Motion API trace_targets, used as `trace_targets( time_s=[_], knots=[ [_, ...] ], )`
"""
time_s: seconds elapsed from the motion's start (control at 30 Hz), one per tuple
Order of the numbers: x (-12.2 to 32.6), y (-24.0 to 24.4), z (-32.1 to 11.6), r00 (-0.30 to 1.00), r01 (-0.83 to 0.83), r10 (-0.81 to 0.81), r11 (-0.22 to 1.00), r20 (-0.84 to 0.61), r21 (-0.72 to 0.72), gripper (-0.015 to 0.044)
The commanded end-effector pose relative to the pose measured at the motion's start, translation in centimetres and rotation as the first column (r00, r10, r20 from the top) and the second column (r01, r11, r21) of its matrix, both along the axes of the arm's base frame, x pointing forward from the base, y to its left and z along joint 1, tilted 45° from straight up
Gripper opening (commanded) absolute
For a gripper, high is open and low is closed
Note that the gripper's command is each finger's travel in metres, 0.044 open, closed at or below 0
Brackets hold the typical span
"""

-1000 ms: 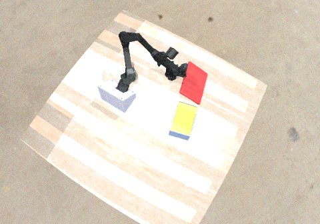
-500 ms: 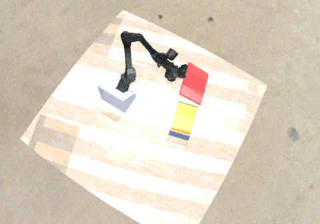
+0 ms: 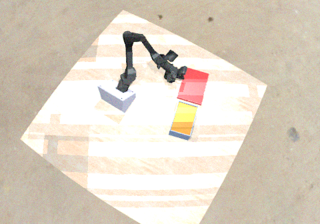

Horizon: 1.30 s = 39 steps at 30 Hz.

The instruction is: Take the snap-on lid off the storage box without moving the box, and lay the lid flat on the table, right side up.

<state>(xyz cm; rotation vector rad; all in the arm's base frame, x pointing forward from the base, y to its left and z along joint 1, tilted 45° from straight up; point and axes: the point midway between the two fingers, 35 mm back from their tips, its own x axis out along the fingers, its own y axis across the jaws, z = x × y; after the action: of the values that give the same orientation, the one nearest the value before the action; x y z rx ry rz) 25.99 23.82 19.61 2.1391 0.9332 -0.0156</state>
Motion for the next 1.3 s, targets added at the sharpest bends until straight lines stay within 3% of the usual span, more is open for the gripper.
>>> trace_targets(
  time_s=[0.0,0.47,1.27],
  knots=[
    [0.0,0.0,0.2,1.000,0.004,-0.004,1.000,-0.004,0.000,0.0105],
    [-1.1,-0.2,-0.2,1.000,0.004,-0.004,1.000,-0.005,0.000,0.0433],
    [-5.7,-1.2,-1.1,1.000,0.004,-0.004,1.000,-0.009,0.001,0.0440]
  ],
)
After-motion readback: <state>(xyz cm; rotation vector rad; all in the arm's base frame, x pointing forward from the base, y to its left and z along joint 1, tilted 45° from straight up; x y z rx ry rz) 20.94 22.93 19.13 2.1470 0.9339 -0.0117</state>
